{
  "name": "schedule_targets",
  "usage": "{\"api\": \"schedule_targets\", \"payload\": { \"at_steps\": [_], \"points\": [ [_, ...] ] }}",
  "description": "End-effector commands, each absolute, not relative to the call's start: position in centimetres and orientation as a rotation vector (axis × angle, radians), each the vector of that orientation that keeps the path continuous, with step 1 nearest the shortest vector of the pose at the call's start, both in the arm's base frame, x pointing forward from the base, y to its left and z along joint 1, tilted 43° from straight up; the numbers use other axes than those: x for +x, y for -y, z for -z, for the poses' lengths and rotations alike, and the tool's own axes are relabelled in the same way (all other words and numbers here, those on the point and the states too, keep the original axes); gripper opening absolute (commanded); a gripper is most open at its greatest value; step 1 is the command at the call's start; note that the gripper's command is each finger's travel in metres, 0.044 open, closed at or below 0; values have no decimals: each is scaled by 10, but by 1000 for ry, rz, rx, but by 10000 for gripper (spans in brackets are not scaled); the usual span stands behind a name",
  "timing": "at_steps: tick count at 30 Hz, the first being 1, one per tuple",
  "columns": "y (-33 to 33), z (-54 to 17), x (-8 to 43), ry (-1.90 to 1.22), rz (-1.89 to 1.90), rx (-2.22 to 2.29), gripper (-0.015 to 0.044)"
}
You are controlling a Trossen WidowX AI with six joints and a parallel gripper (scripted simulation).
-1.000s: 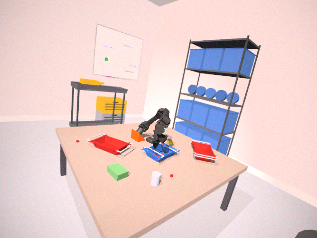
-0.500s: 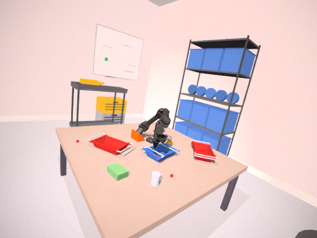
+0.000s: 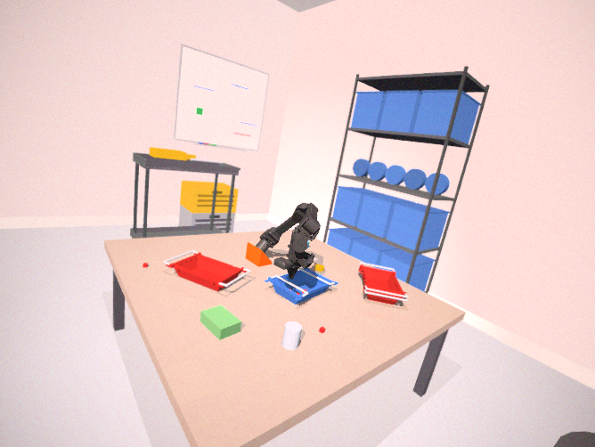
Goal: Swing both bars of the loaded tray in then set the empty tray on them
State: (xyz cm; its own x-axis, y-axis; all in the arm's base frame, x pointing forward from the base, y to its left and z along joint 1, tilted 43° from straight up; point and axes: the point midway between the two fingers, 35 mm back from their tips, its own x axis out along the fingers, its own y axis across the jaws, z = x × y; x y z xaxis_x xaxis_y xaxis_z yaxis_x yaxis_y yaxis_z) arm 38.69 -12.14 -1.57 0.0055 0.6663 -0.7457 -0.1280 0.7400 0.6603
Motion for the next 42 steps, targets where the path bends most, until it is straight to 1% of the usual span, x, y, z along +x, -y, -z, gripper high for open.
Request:
{"api": "schedule_targets", "payload": {
  "at_steps": [1, 30, 37, 42],
  "points": [
    [121, 16, 387, -1441, -659, 472, 0],
    [121, 16, 387, -1441, -659, 472, 0],
    [122, 15, 387, -1441, -659, 471, 184],
    [140, -4, 388, -1442, -658, 471, 315]
  ]
}}
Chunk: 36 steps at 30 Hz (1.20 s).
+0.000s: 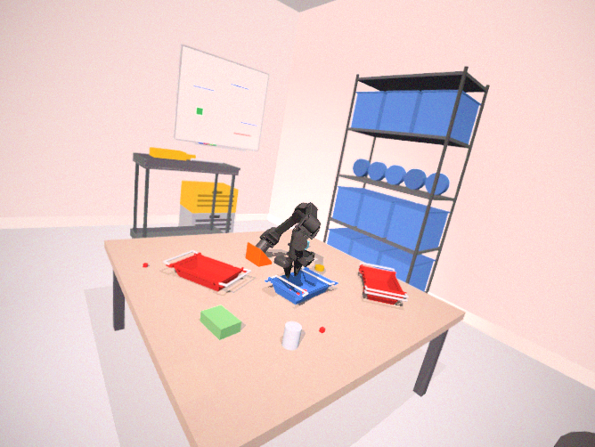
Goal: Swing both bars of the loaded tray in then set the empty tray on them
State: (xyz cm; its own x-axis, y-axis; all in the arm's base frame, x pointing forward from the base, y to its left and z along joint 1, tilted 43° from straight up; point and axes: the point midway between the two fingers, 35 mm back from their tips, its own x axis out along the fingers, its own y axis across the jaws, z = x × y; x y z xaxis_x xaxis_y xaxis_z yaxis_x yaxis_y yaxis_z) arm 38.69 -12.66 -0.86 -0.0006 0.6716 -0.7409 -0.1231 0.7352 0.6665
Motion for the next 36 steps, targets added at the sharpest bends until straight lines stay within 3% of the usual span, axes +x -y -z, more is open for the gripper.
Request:
{"api": "schedule_targets", "payload": {
  "at_steps": [1, 5, 17, 28, 36],
  "points": [
    [128, 9, 386, -1446, -663, 478, 341],
    [148, 19, 372, -1429, -658, 447, 440],
    [246, 78, 230, -1402, -715, 290, 440],
    [256, 117, 73, -1331, -870, 197, 440],
    [255, 118, 67, -1326, -878, 194, 440]
  ]
}}
